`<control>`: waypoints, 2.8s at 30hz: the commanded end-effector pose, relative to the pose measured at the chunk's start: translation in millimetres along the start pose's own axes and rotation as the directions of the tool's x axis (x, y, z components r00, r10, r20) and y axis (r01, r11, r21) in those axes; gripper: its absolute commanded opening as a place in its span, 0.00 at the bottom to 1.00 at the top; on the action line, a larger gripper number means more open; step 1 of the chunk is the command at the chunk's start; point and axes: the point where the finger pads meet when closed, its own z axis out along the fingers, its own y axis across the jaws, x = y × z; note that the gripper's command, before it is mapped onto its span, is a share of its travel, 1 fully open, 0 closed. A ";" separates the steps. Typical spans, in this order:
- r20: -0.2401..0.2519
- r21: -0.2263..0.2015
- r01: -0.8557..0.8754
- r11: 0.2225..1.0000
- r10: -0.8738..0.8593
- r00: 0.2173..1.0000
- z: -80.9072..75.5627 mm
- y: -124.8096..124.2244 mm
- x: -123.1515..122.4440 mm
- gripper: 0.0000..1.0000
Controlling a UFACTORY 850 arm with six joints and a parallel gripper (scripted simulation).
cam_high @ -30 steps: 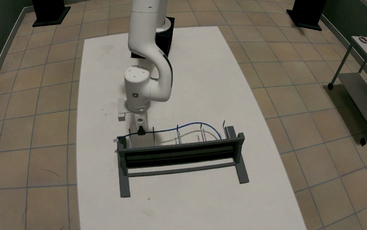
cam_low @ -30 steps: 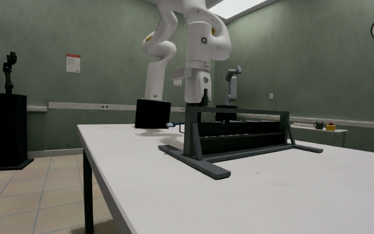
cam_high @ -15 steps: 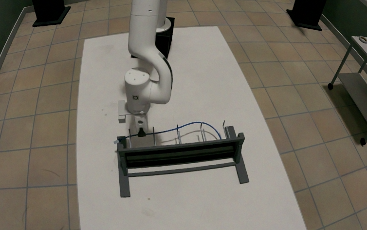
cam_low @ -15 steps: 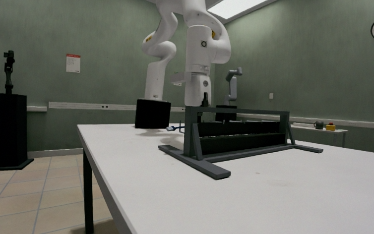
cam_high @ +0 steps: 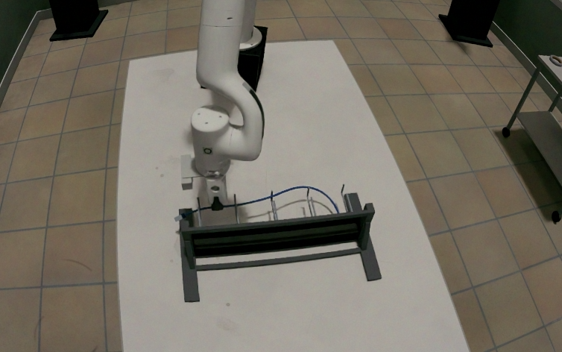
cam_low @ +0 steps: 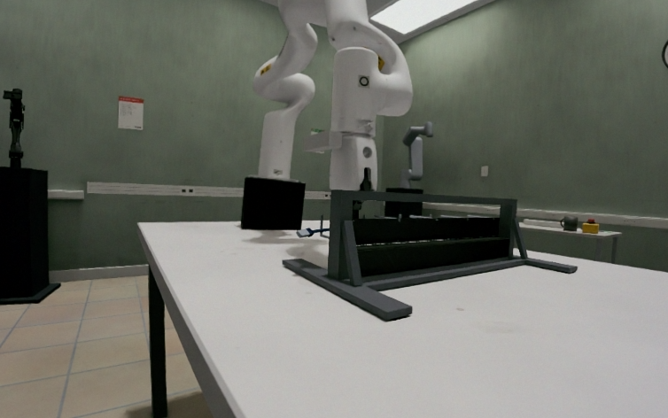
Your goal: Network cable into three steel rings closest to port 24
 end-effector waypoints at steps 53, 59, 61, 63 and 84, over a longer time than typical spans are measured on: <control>0.000 0.002 0.000 1.000 0.000 1.000 -0.7 -41.1 0.2 0.00; 0.000 0.002 0.000 1.000 0.000 1.000 -0.7 -41.2 0.2 0.00; 0.000 0.002 0.000 1.000 0.000 1.000 -0.7 -41.2 0.2 0.00; 0.000 0.002 0.000 1.000 0.000 1.000 -0.7 -41.2 0.2 0.00; 0.000 0.002 0.000 1.000 0.000 1.000 -0.7 -41.2 0.2 0.35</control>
